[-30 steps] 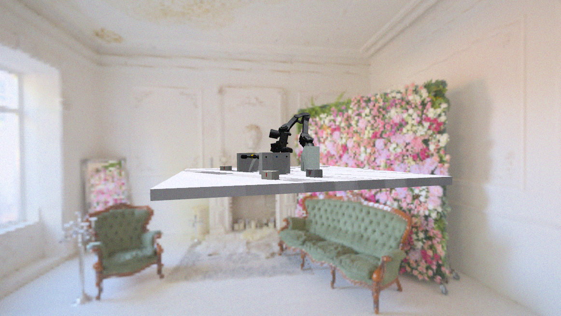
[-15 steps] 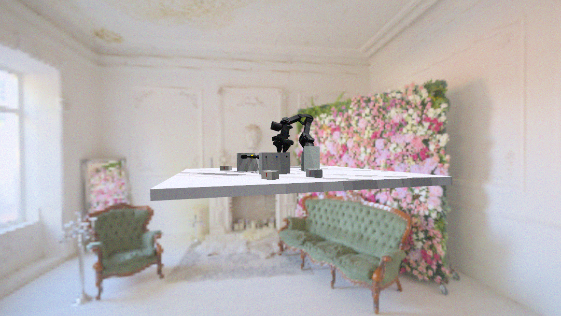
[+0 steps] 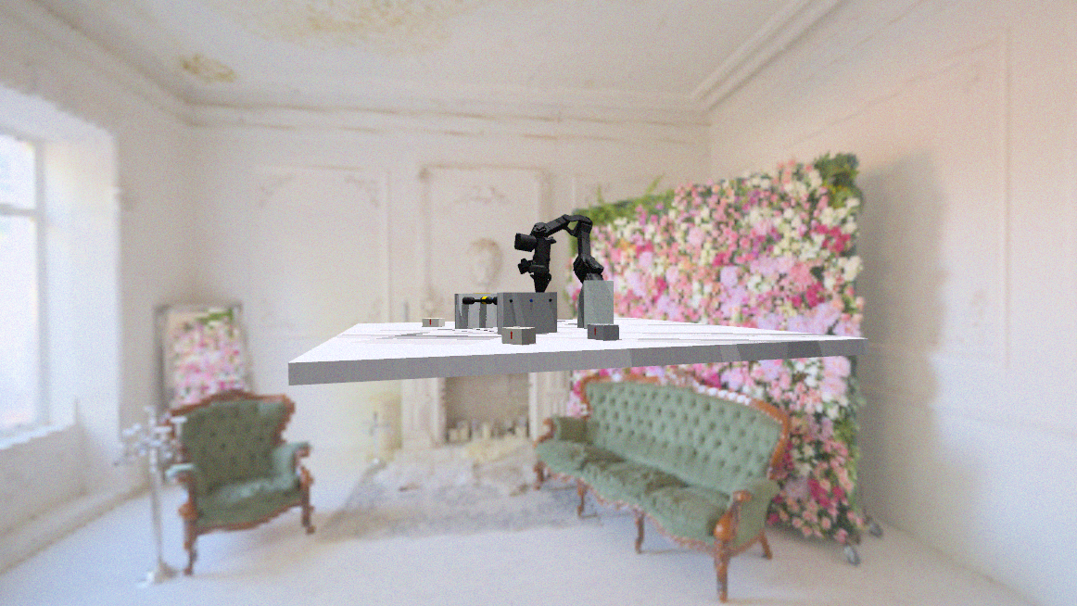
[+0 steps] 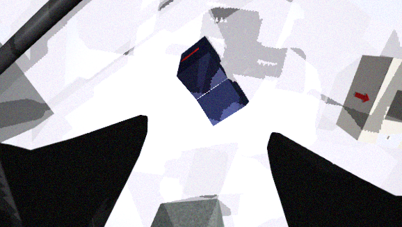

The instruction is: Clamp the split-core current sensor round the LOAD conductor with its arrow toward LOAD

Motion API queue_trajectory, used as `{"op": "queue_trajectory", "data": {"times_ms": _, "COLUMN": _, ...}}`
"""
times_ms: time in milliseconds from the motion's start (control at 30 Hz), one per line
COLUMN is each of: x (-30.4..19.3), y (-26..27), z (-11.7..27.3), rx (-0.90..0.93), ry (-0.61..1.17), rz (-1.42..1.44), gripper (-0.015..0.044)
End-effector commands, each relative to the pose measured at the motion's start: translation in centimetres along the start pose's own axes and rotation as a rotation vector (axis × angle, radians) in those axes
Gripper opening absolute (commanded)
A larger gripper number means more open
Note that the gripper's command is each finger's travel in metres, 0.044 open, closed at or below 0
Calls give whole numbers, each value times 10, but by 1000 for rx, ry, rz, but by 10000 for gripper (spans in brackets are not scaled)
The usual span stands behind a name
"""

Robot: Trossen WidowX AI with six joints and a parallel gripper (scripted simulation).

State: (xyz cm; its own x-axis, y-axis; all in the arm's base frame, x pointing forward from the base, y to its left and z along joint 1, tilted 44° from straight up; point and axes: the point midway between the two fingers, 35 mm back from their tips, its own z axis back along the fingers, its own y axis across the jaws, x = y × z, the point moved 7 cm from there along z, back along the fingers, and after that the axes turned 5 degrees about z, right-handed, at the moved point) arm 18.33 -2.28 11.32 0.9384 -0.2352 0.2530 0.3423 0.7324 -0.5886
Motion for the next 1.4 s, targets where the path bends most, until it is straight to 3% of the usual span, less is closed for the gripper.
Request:
{"op": "queue_trajectory", "data": {"times_ms": 0, "x": 20, "y": 13, "z": 2, "rx": -114, "ry": 44, "rz": -721, "gripper": 320}}
{"op": "queue_trajectory", "data": {"times_ms": 500, "x": 21, "y": 14, "z": -1, "rx": -125, "ry": 43, "rz": -803, "gripper": 320}}
{"op": "queue_trajectory", "data": {"times_ms": 1367, "x": 18, "y": 11, "z": -43, "rx": -123, "ry": 43, "rz": -803, "gripper": 320}}
